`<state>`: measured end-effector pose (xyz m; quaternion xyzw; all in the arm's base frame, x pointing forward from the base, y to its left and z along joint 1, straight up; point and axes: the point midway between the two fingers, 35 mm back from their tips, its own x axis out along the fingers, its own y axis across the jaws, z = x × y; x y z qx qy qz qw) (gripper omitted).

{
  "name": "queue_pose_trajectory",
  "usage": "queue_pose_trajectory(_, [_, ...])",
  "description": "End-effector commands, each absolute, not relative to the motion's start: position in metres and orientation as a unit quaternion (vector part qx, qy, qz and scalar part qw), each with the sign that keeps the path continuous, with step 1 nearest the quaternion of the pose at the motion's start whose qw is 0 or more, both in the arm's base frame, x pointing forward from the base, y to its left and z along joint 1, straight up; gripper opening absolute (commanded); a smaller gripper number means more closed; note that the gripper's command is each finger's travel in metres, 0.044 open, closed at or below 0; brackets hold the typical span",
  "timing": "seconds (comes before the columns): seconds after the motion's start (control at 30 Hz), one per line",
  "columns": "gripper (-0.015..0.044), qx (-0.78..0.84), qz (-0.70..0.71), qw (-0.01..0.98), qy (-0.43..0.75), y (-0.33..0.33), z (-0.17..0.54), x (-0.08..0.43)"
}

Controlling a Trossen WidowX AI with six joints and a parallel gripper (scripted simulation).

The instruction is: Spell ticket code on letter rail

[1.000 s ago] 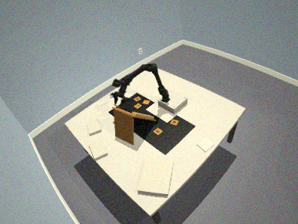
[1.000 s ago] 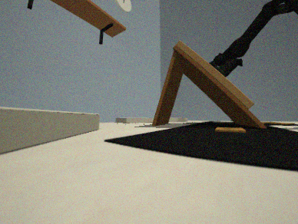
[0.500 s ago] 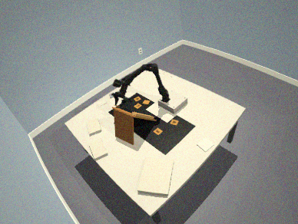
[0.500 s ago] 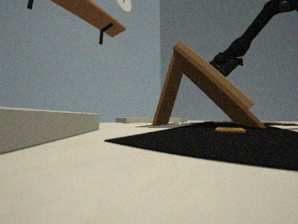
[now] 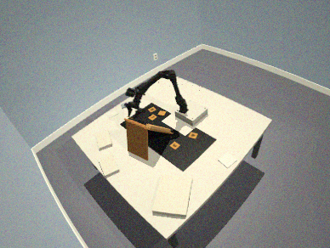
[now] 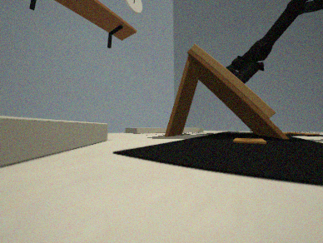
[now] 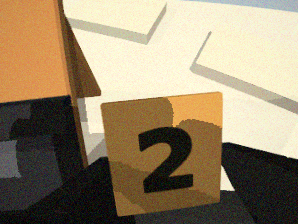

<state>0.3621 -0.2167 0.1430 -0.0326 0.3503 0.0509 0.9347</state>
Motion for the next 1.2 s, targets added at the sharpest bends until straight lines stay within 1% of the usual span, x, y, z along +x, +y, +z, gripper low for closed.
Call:
queue_pose_trajectory(0.0, [0.0000,-0.033,0.049,0.935,0.350,-0.213,0.144,0.361])
queue_pose_trajectory(1.17, [0.0000,-0.032,0.049,0.935,0.350,-0.196,0.142,0.359])
